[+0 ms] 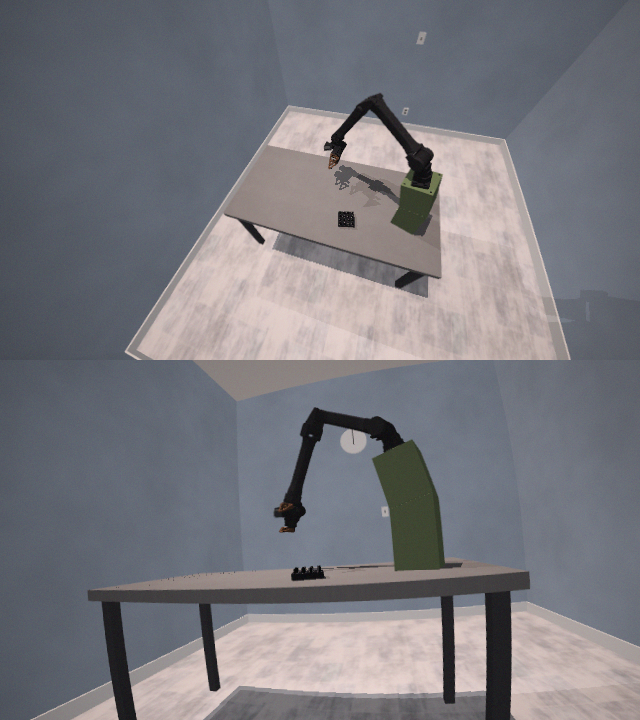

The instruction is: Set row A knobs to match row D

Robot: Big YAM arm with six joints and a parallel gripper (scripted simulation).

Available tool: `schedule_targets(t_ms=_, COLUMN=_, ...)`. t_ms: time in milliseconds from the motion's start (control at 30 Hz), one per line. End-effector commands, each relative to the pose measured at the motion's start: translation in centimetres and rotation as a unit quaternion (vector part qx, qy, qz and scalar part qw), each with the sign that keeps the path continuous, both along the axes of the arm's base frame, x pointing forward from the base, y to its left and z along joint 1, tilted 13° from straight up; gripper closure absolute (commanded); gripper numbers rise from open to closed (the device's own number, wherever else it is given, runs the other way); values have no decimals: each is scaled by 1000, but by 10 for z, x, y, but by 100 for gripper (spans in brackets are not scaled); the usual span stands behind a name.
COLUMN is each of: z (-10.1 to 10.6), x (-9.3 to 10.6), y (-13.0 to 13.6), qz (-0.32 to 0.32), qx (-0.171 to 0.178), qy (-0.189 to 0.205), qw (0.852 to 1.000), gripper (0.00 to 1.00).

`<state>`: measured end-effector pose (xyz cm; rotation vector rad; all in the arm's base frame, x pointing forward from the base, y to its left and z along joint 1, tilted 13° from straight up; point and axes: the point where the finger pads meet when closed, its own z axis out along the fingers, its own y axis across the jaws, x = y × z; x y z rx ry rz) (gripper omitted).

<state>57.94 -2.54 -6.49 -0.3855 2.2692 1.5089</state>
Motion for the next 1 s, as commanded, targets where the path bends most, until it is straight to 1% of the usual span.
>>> schedule_targets(t_ms=0, z=5, x=2, y=-1, qz=0, qx=-1, qy=-5, qw=1000, gripper=0)
schedule_targets(t_ms=533, z=5, x=2, y=-1, qz=0, qx=-1, qy=-5, qw=1000, gripper=0)
schedule_targets(t_ms=567, z=34, x=20, y=-7, qz=1, qx=-12, qy=-41, qw=999, gripper=0)
schedule_targets(t_ms=600, z=30, x=18, y=1, qz=5, qx=-14, qy=-36, qw=999, gripper=0)
schedule_targets(t_ms=633, z=22, x=9, y=8, qz=10, qx=-16, qy=-24, qw=1000, gripper=0)
schedule_targets(t_ms=667, z=10, x=5, y=14, qz=16, qx=-21, qy=-13, qw=1000, gripper=0)
schedule_targets(t_ms=700, z=-15, x=-5, y=24, qz=24, qx=-29, qy=9, qw=999, gripper=0)
schedule_targets(t_ms=733, z=-24, x=-9, y=32, qz=33, qx=-40, qy=17, qw=999, gripper=0)
schedule_targets(t_ms=833, z=-35, x=-15, y=43, qz=44, qx=-57, qy=26, qw=997, gripper=0)
schedule_targets(t_ms=967, z=-60, x=-29, y=69, qz=68, qx=-102, qy=46, qw=991, gripper=0)
